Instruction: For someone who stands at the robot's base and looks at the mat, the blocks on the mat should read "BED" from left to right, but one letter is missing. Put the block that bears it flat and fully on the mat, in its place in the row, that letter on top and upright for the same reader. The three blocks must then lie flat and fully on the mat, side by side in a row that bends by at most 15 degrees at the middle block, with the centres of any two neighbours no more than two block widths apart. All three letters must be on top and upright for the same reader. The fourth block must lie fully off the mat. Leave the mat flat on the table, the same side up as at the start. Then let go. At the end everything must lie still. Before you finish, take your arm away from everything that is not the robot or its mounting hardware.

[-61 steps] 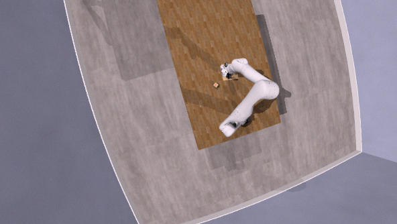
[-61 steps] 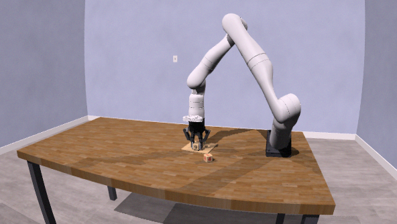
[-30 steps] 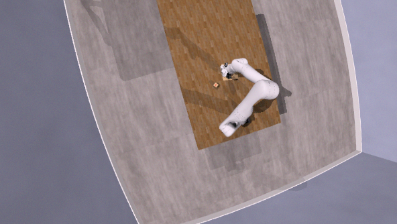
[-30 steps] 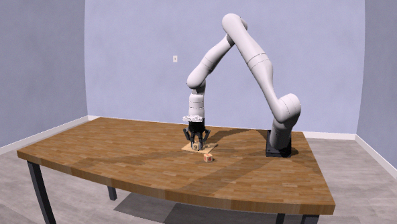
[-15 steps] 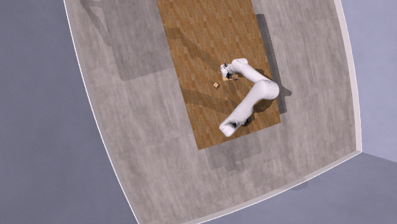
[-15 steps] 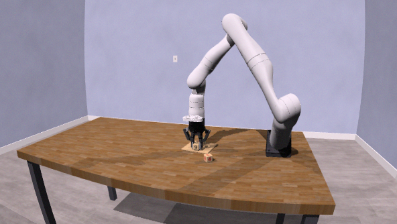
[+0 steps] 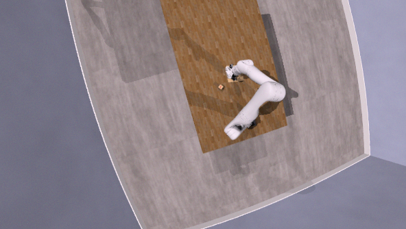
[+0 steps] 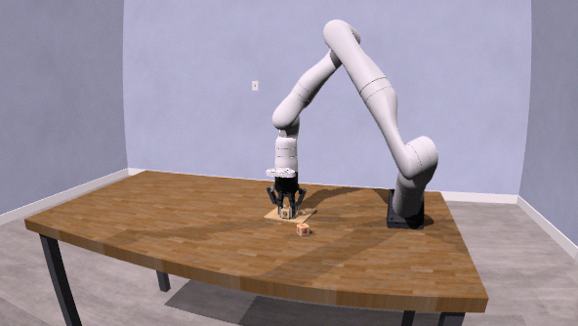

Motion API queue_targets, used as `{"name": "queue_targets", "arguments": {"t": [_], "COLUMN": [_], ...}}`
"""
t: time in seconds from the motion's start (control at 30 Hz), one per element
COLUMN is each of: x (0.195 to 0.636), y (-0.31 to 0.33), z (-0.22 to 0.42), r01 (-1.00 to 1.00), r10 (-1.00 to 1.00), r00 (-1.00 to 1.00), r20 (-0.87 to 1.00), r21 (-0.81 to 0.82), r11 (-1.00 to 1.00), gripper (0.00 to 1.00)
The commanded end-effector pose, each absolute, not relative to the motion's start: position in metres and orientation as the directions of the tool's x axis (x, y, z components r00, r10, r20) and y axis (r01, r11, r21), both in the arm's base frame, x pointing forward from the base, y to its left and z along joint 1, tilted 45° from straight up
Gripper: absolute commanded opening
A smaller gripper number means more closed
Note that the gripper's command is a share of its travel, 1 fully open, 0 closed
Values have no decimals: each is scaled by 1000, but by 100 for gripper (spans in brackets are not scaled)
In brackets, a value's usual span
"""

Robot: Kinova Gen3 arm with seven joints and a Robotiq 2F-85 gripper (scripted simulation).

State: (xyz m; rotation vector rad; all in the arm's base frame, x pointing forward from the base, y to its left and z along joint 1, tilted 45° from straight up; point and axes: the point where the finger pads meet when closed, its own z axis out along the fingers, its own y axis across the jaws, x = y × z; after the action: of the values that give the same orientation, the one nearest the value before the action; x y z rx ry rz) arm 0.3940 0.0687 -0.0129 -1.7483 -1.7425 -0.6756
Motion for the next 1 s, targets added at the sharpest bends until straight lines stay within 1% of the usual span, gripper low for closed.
{"name": "queue_targets", "arguments": {"t": [0.0, 0.97], "x": [394, 394], "y": [68, 71], "z": [-13, -15], "r01": [999, 999], "r10": [709, 709], "r00": [21, 21], "r20": [705, 705], "r21": [-45, -45], "r11": [14, 14], "gripper": [26, 26]}}
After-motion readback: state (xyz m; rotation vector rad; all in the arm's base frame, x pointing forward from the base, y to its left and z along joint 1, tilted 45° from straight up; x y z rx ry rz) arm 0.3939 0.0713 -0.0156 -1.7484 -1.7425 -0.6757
